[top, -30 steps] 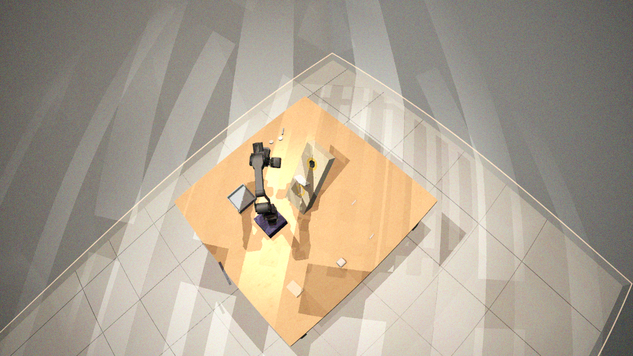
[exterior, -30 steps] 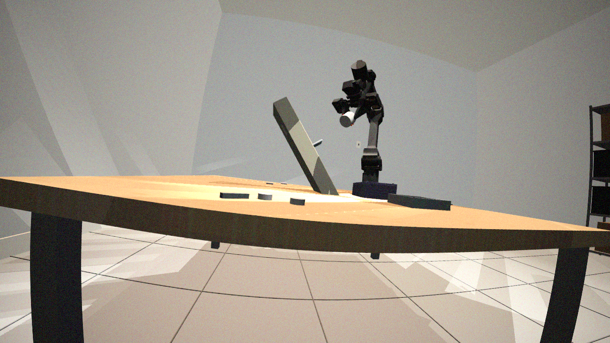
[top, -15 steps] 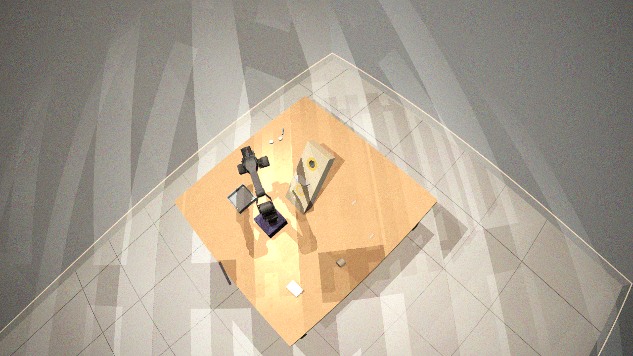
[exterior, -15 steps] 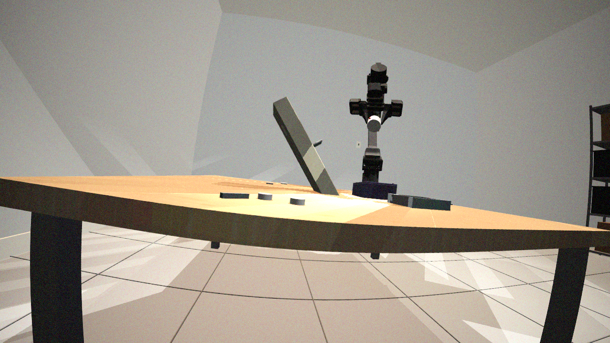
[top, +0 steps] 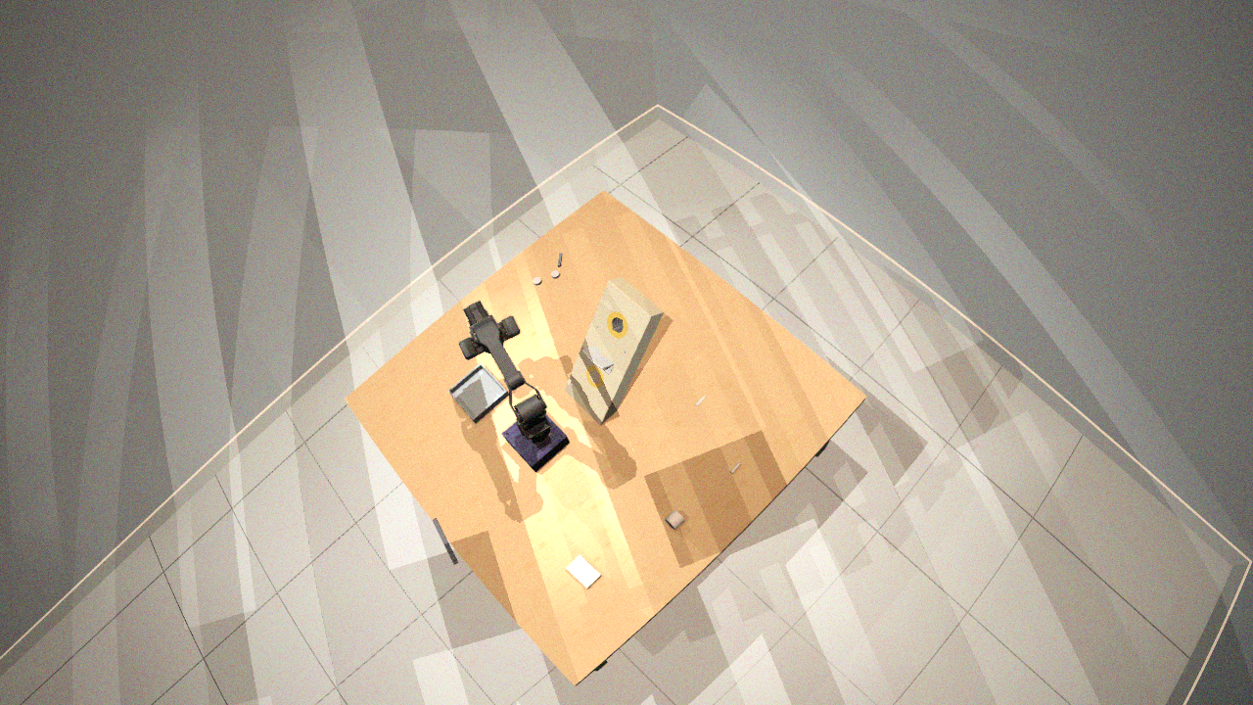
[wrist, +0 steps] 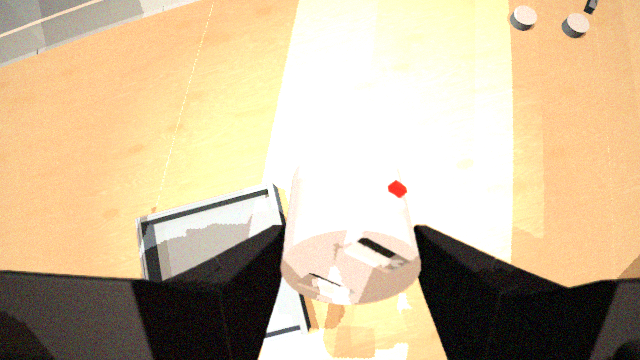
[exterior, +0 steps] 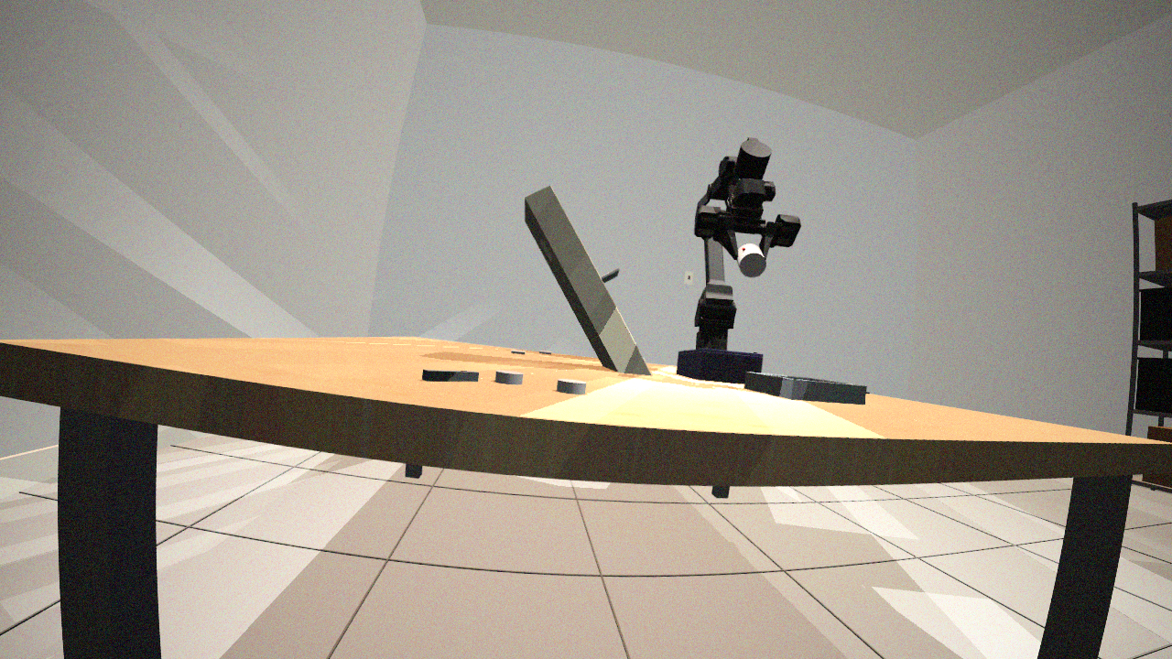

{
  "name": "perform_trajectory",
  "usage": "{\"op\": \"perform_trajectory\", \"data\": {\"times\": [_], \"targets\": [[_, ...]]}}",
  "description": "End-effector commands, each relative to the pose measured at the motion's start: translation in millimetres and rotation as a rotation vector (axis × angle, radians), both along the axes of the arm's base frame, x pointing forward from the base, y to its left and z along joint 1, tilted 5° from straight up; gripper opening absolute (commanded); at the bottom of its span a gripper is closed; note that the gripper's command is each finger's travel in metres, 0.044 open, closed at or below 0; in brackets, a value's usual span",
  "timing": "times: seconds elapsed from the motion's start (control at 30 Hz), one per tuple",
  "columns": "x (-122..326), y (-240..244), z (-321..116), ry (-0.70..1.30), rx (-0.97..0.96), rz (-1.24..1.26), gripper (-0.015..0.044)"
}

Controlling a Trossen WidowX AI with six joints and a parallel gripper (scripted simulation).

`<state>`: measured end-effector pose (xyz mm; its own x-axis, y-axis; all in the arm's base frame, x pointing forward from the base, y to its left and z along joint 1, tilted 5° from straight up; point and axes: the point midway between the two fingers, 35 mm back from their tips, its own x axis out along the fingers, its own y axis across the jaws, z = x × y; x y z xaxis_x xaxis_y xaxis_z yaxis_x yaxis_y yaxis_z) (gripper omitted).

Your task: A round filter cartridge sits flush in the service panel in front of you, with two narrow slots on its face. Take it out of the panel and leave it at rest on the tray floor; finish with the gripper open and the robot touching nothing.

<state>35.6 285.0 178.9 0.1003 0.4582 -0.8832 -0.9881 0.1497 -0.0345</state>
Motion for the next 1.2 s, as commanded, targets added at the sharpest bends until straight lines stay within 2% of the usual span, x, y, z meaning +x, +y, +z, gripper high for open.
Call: {"op": "perform_trajectory", "data": {"times": [0.0, 0.63, 0.8, 1.17], "targets": [[-20, 4, -18, 0.007, -0.002, 0.078, 0.0000], [-113, -18, -103, 0.031, -0.014, 0.439, 0.0000], [-117, -19, -110, 0.032, -0.015, 0.452, 0.0000], [-116, -20, -165, 0.032, -0.015, 0.452, 0.0000]]}}
